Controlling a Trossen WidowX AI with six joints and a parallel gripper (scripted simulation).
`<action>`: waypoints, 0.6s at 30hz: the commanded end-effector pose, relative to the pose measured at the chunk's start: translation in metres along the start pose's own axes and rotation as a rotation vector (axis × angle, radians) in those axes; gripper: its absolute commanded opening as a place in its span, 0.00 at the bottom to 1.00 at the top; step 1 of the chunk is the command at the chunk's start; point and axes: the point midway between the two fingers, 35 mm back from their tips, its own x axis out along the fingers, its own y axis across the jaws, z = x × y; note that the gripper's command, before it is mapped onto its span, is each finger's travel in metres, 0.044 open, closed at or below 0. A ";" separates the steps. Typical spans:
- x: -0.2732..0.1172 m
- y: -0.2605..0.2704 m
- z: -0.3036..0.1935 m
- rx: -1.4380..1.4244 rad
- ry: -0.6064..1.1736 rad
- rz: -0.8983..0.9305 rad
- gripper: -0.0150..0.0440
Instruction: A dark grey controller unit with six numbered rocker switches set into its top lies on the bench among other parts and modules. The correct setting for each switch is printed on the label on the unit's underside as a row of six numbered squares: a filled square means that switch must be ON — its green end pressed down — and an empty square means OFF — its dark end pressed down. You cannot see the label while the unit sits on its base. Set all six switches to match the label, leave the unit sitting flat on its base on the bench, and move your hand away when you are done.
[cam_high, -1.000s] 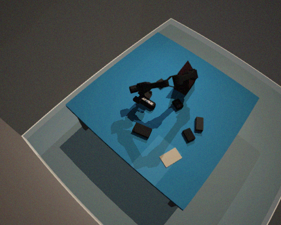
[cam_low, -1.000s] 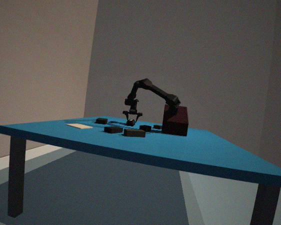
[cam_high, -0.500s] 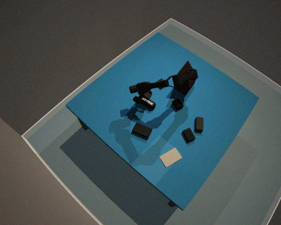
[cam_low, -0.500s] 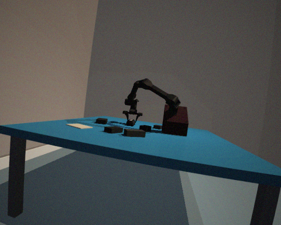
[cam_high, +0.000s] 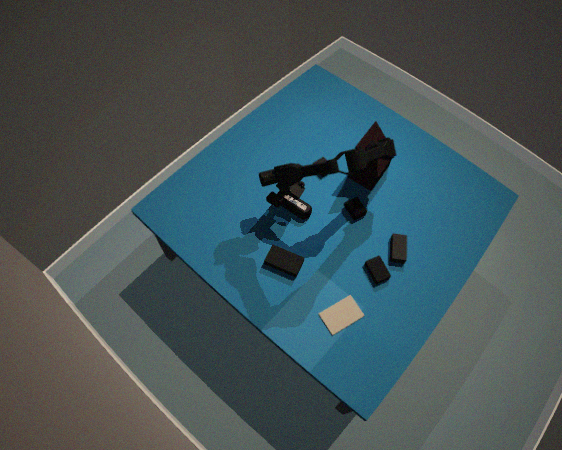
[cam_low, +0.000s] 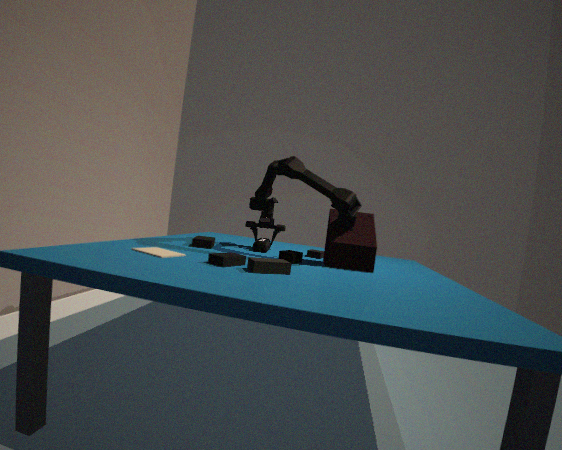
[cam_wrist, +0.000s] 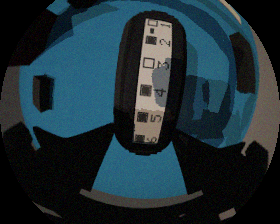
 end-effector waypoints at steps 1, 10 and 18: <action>-0.006 -0.001 0.000 0.000 0.000 -0.006 0.82; -0.012 -0.001 0.002 0.000 0.001 -0.006 0.82; -0.018 -0.001 0.004 0.000 0.001 -0.006 0.82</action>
